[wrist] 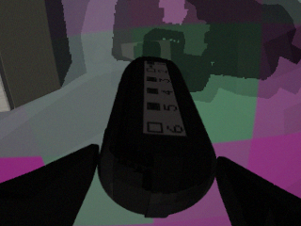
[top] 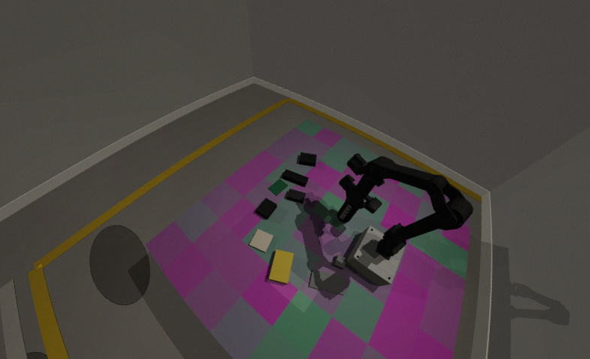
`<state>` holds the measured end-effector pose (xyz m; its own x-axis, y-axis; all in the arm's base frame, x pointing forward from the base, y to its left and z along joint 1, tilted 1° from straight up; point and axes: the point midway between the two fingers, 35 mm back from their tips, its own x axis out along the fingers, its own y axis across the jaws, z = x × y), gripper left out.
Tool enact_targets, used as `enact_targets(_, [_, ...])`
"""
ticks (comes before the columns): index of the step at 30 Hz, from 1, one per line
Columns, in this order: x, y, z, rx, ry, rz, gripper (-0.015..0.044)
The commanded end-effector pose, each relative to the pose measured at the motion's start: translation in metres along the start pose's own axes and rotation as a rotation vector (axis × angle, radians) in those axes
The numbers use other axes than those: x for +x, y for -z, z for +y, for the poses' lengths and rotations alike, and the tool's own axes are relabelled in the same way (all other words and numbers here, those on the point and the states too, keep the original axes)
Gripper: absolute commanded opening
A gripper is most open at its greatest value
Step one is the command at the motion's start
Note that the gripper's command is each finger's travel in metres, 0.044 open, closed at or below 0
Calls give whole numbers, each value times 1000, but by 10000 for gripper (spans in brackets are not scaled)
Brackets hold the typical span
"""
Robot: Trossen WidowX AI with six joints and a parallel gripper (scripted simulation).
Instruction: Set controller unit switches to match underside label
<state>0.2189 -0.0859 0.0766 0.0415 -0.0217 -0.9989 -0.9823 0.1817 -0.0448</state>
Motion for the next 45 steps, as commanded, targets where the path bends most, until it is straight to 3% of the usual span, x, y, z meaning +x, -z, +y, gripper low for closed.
enact_targets(1, [3, -6, 3, 0, -12, -14, 338])
enact_targets(45, [3, -43, 3, 0, -12, -17, 338])
